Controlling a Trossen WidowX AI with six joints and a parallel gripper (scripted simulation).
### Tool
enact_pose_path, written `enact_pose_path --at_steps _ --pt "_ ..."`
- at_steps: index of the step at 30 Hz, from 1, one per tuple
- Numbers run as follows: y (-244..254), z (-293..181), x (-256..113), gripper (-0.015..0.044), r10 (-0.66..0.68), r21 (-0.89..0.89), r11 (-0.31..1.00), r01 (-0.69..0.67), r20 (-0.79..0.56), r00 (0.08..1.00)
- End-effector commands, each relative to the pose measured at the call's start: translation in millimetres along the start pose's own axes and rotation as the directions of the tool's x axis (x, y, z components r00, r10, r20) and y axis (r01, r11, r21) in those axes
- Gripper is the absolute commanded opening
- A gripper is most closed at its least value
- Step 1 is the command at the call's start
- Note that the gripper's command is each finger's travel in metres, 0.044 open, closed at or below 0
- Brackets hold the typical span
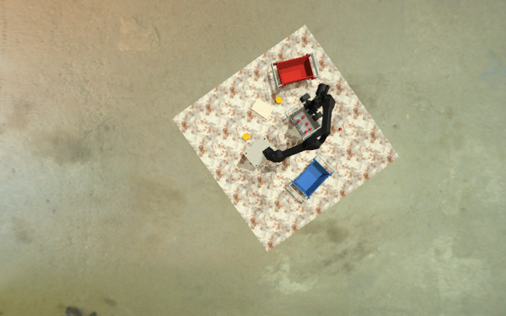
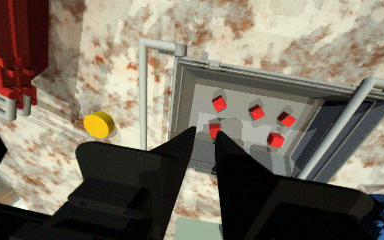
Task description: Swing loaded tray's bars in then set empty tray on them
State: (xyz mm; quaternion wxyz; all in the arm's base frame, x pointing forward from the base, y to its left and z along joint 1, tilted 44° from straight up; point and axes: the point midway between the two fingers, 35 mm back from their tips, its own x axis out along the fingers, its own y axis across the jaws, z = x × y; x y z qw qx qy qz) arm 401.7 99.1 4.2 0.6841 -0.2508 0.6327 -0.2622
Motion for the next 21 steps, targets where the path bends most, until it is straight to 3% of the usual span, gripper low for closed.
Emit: enact_pose_path --at_steps 1,13,21 --pt "66 -19 16 0.0088 0.001 0.015 1.000 -0.002 0.004 1.000" --pt "83 -26 24 0.0088 -0.001 0.017 1.000 0.001 0.004 1.000" --pt "84 -25 57 0.0088 -0.002 0.018 1.000 0.001 0.005 1.000"
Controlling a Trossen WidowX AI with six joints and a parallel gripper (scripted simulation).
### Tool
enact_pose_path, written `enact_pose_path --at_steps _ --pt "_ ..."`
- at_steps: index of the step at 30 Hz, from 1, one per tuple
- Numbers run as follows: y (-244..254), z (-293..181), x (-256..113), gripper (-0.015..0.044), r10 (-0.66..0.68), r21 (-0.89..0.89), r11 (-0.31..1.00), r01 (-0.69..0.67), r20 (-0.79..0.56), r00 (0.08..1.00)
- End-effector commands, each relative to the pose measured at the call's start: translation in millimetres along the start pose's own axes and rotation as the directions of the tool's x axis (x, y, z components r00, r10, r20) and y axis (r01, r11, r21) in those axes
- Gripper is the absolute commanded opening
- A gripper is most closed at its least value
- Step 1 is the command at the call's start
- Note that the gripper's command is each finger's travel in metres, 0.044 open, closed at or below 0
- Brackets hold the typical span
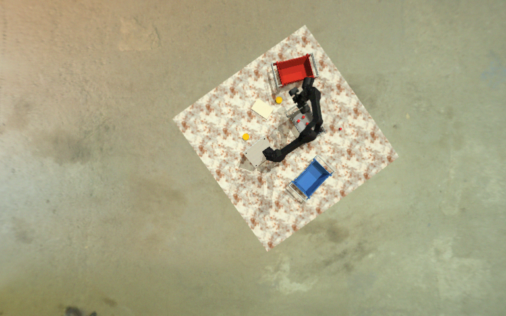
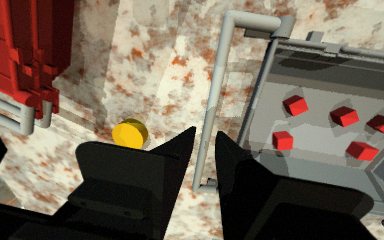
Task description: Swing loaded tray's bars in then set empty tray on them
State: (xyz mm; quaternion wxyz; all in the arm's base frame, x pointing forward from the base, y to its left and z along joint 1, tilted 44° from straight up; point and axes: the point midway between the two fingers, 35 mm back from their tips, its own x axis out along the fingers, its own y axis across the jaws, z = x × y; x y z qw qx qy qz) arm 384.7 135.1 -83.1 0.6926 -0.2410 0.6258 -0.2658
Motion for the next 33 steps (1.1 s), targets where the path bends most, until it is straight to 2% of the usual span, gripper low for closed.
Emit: enact_pose_path --at_steps 1,5,10,19,33 --pt "-1 -2 23 0.0088 -0.010 -0.008 1.000 0.010 -0.008 1.000" --pt "-2 -3 41 0.0088 -0.012 -0.008 1.000 0.012 -0.008 1.000" --pt "-3 -3 44 0.0088 -0.012 -0.008 1.000 0.012 -0.008 1.000" --pt "-18 -3 16 0.0088 -0.012 -0.009 1.000 0.012 -0.009 1.000" --pt "-56 -2 11 0.0088 -0.014 -0.009 1.000 0.014 -0.009 1.000"
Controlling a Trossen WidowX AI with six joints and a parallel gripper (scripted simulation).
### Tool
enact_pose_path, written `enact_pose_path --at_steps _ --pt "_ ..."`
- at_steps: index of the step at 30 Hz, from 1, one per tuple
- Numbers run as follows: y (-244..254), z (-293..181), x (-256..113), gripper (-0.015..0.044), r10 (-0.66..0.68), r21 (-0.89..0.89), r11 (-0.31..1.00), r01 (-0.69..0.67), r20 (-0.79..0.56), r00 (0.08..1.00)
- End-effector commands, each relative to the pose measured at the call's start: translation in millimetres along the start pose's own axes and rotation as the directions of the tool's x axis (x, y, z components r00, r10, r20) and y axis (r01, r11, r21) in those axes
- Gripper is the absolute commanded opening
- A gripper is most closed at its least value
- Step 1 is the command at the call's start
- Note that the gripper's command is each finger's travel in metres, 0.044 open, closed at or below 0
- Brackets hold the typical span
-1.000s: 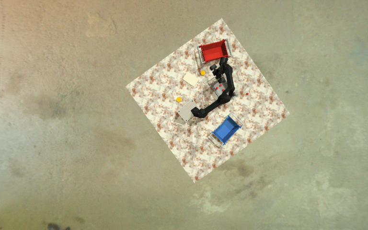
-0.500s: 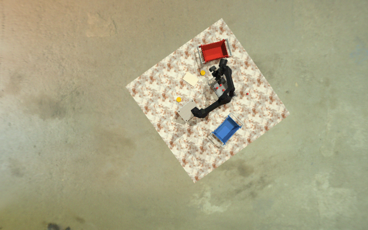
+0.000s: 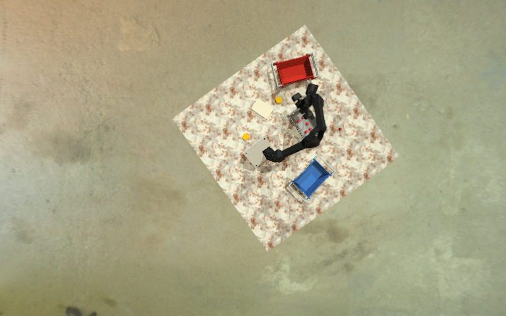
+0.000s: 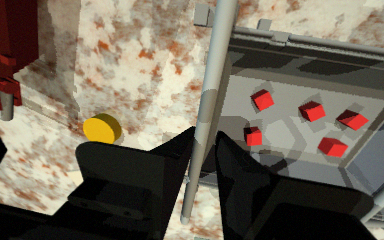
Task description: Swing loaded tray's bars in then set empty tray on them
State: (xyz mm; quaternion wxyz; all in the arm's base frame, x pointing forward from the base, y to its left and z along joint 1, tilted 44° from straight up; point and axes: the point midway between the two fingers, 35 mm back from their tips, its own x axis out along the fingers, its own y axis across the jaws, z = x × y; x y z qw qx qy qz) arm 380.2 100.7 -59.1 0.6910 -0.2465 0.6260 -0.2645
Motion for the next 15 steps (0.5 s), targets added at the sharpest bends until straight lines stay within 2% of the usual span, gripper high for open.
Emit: enact_pose_path --at_steps 1,8,15 --pt "-17 0 8 0.0088 -0.008 0.001 1.000 0.008 -0.011 1.000" --pt "-36 -1 25 0.0088 -0.010 0.001 1.000 0.010 -0.011 1.000" --pt "-32 1 -1 0.0088 -0.008 0.000 1.000 0.008 -0.011 1.000"
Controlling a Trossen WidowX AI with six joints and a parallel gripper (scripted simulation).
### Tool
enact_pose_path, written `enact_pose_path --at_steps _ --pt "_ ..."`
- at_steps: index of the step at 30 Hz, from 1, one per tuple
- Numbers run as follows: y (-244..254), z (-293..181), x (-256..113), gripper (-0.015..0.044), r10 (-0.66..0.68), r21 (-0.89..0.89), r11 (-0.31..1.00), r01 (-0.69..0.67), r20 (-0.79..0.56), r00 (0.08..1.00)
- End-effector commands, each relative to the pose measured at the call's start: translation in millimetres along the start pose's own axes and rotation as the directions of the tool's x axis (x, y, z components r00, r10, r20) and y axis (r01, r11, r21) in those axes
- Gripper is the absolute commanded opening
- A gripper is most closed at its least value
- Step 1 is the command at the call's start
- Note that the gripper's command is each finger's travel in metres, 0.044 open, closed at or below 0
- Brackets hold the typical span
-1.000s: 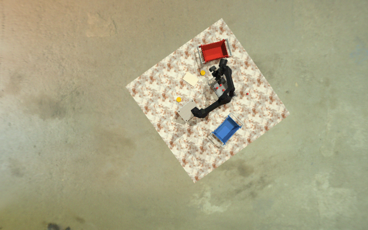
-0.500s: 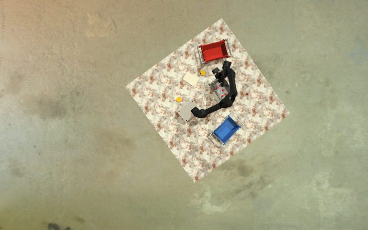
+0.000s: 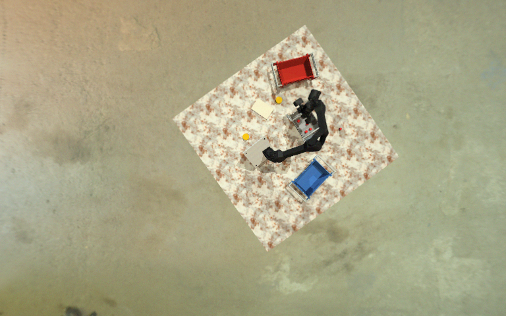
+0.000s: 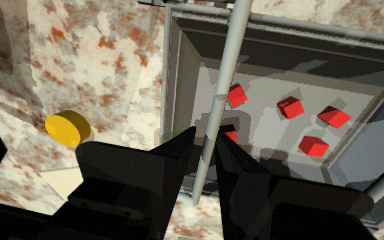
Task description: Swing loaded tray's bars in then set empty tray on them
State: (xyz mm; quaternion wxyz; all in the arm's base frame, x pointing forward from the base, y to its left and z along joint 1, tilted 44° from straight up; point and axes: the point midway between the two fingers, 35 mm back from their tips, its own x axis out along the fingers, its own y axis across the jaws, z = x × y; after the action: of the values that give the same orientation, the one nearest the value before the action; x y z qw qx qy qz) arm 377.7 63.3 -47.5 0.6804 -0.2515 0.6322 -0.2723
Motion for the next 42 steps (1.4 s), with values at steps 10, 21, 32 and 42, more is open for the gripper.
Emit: enact_pose_path --at_steps 10,21,32,42 --pt "6 1 -29 0.0088 0.009 -0.003 1.000 -0.009 0.016 1.000" --pt "6 1 -29 0.0088 0.009 -0.003 1.000 -0.009 0.016 1.000" --pt "6 1 -29 0.0000 0.009 -0.003 1.000 -0.009 0.016 1.000" --pt "5 1 -30 0.0000 0.009 0.000 1.000 -0.009 0.015 1.000"
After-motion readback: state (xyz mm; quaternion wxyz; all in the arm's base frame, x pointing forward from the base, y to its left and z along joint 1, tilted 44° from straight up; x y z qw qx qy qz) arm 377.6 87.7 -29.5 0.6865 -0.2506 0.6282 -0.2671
